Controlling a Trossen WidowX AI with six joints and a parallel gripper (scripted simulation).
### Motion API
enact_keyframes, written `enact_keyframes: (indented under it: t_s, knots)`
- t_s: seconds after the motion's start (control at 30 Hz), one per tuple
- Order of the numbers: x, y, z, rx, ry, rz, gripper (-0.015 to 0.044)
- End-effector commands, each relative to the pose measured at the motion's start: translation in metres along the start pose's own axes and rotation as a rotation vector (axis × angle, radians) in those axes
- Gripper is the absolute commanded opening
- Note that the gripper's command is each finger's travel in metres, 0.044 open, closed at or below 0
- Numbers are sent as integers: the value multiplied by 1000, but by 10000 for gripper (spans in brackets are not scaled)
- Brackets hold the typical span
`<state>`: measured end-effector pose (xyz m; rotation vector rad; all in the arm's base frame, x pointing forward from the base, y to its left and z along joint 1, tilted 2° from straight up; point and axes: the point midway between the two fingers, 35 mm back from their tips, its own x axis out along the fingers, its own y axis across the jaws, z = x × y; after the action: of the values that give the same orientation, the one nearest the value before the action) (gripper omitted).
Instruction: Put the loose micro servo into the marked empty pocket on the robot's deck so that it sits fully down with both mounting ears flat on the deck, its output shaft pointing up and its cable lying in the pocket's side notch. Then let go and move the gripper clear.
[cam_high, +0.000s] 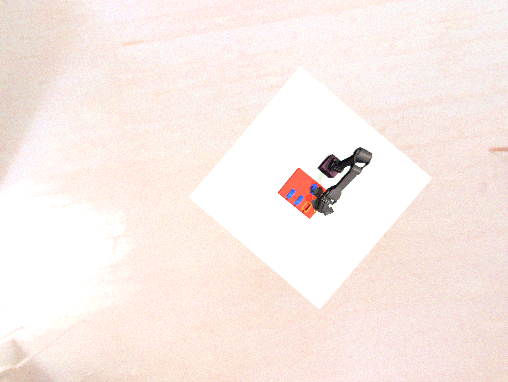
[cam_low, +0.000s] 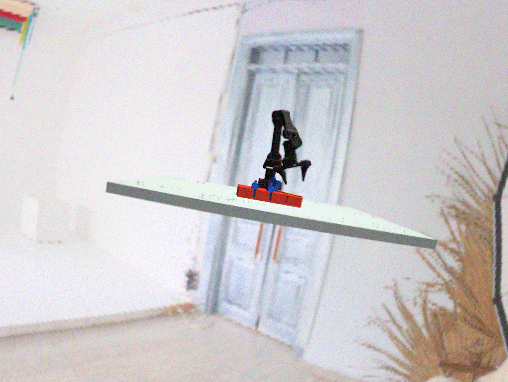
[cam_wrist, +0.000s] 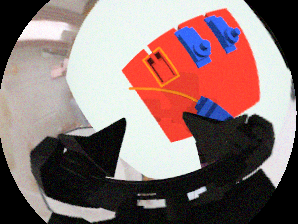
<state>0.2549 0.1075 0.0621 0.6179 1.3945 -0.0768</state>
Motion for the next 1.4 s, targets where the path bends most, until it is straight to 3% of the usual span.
enact_keyframes:
  t_s: [0.0, 1.03, 1.37]
  knots:
    - [-7, -7, 3, -130, -12, -38, 440]
    - [-60, -65, 4, -1116, 180, -310, 440]
    - [-52, -69, 5, -1137, 188, -314, 440]
